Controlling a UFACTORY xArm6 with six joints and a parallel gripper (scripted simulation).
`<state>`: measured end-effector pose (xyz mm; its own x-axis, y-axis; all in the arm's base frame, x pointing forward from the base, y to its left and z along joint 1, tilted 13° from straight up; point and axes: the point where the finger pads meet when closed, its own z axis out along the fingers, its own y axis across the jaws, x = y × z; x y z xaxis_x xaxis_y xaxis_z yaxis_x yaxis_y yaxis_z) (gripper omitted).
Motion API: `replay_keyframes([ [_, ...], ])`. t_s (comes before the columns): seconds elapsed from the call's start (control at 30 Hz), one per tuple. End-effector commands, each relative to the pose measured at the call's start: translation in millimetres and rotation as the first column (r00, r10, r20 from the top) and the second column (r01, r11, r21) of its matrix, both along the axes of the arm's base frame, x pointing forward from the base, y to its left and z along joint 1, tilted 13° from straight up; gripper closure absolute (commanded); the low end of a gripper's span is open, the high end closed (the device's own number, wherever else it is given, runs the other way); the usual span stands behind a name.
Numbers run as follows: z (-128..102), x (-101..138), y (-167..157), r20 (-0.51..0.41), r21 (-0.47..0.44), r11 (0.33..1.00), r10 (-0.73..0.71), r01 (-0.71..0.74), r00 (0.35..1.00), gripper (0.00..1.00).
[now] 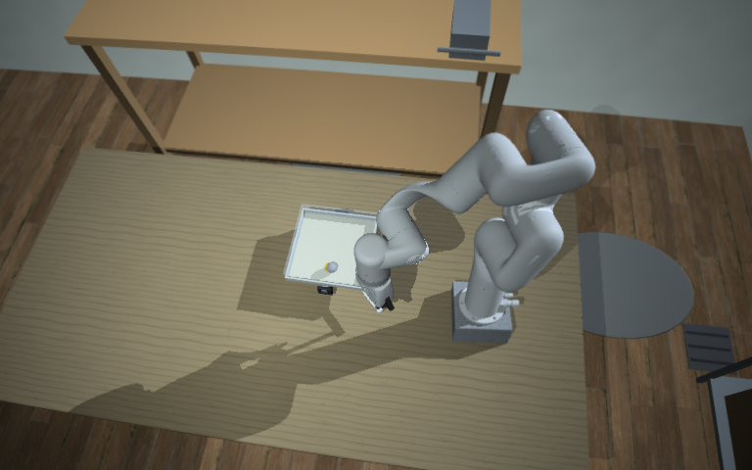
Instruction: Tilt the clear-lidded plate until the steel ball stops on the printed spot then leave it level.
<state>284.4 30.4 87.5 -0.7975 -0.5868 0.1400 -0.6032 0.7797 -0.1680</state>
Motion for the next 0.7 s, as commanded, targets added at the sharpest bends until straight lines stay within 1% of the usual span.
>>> replay_keyframes([
  [0.0, 2.1, 0.8, -0.4, 0.003, 0.001, 1.0, 0.0, 0.0, 1.0, 1.0],
  [0.67, 0.4, 1.9, 0.8, 0.003, 0.001, 1.0, 0.0, 0.0, 1.0, 1.0],
])
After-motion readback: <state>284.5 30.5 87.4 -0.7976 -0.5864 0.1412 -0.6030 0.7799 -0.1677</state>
